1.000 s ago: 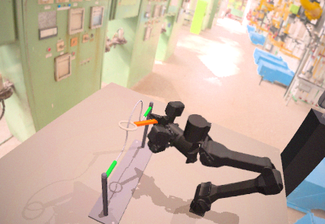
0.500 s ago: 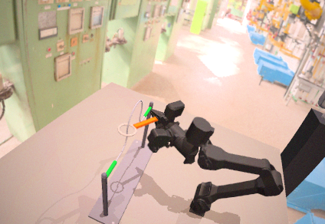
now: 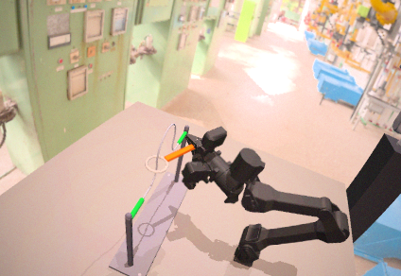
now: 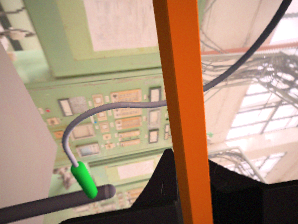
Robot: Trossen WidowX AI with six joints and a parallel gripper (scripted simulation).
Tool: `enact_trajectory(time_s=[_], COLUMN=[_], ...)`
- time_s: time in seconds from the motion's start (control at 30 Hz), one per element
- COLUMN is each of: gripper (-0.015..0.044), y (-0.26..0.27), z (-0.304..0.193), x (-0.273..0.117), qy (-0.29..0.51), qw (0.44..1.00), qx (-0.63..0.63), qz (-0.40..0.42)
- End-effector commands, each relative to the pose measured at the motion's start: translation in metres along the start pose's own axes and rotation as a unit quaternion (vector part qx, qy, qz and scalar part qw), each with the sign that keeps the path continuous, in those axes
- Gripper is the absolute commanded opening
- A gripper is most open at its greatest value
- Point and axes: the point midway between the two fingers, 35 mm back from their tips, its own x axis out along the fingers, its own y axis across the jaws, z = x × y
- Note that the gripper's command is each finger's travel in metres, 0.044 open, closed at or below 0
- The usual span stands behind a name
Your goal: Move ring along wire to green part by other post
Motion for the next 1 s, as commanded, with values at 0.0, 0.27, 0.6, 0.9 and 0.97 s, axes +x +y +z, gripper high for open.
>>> enact_trajectory(time_s=[0.0,0.27,0.6,0.9,0.97], gripper=[-0.0150,-0.0150,-0.0150,-0.0150,-0.0150], y=[0.004,0.021,0.050,0.081,0.087], z=[-0.001,-0.001,0.002,0.012,0.015], x=[0.000,-0.002,-0.008,-0.018,-0.021], qy=[0.000,0.004,0.014,0.025,0.027], qw=[1.000,0.999,0.992,0.973,0.967], qx=[-0.001,0.033,0.107,0.195,0.215], qz=[-0.001,0.021,0.068,0.124,0.137])
